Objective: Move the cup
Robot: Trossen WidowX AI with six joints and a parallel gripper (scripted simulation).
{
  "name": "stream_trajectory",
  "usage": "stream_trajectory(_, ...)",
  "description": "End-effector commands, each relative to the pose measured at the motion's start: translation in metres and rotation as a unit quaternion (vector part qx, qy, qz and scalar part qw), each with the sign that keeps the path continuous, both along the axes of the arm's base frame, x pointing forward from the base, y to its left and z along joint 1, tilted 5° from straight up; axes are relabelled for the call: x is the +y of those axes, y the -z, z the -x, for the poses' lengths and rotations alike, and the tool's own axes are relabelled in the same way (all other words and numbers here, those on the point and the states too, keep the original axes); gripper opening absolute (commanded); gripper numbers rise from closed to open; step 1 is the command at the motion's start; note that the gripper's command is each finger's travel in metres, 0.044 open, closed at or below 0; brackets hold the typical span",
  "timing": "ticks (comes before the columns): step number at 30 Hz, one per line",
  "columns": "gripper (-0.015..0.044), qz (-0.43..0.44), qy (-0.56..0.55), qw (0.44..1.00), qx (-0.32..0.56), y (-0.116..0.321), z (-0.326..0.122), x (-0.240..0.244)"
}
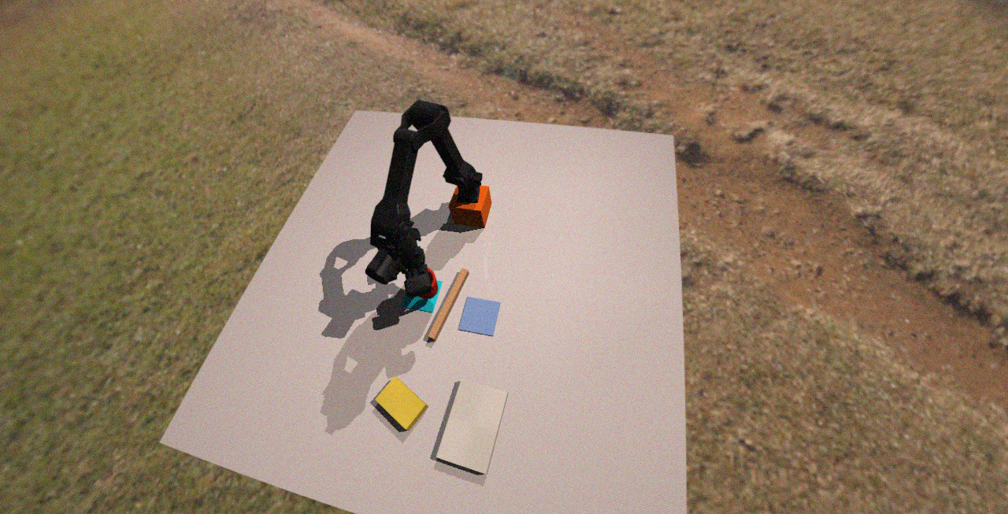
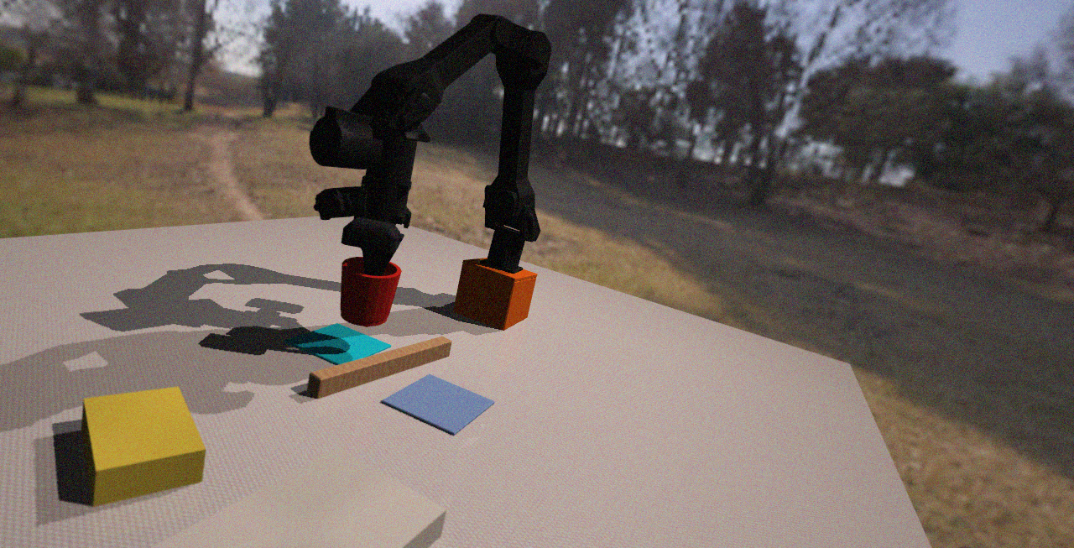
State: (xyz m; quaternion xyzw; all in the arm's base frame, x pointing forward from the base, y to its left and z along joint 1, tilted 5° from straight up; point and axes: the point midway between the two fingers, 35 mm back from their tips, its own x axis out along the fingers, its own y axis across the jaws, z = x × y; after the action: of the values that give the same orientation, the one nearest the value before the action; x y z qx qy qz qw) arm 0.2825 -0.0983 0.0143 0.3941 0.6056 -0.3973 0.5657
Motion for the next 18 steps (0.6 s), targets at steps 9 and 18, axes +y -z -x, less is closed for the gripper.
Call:
stream_trajectory(9, 0.0000, 0.003, -0.001, 1.000, 0.001, -0.002, 0.009, -0.027)
stream_trajectory(18, 0.0000, 0.003, -0.001, 1.000, 0.001, 0.004, 0.011, -0.032)
